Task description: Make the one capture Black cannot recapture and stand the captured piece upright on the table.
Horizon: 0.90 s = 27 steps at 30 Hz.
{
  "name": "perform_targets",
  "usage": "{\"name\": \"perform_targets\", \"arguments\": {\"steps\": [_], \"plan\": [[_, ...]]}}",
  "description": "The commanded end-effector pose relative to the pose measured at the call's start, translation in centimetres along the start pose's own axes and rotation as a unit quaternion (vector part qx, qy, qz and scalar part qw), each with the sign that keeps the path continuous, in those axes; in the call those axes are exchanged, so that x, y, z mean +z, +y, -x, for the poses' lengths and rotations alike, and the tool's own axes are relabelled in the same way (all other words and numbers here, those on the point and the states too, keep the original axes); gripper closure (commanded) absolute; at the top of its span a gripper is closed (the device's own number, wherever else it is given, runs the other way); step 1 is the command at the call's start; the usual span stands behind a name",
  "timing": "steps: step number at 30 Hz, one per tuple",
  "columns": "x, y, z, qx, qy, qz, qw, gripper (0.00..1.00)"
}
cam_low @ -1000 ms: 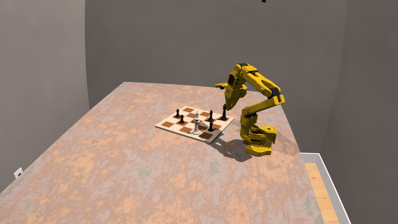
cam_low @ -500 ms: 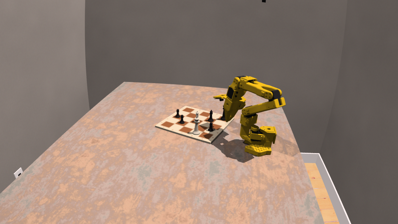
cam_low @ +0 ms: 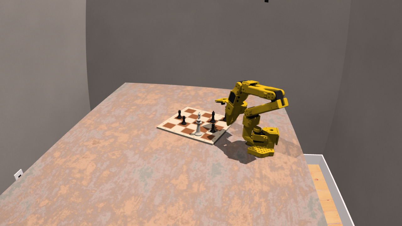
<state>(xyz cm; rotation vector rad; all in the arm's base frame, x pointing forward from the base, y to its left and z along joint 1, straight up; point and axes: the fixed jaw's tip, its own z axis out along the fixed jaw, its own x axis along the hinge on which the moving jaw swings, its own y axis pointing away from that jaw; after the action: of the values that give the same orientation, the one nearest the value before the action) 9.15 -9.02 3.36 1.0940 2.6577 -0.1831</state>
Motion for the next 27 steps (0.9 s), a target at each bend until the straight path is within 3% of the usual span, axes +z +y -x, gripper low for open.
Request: {"name": "perform_targets", "arguments": {"steps": [1,27], "plan": [[0.28,0.17,-0.3,-0.007,0.007,0.002,1.0,1.0],[0.5,0.18,-0.43,-0.008,0.007,0.003,1.0,1.0]]}}
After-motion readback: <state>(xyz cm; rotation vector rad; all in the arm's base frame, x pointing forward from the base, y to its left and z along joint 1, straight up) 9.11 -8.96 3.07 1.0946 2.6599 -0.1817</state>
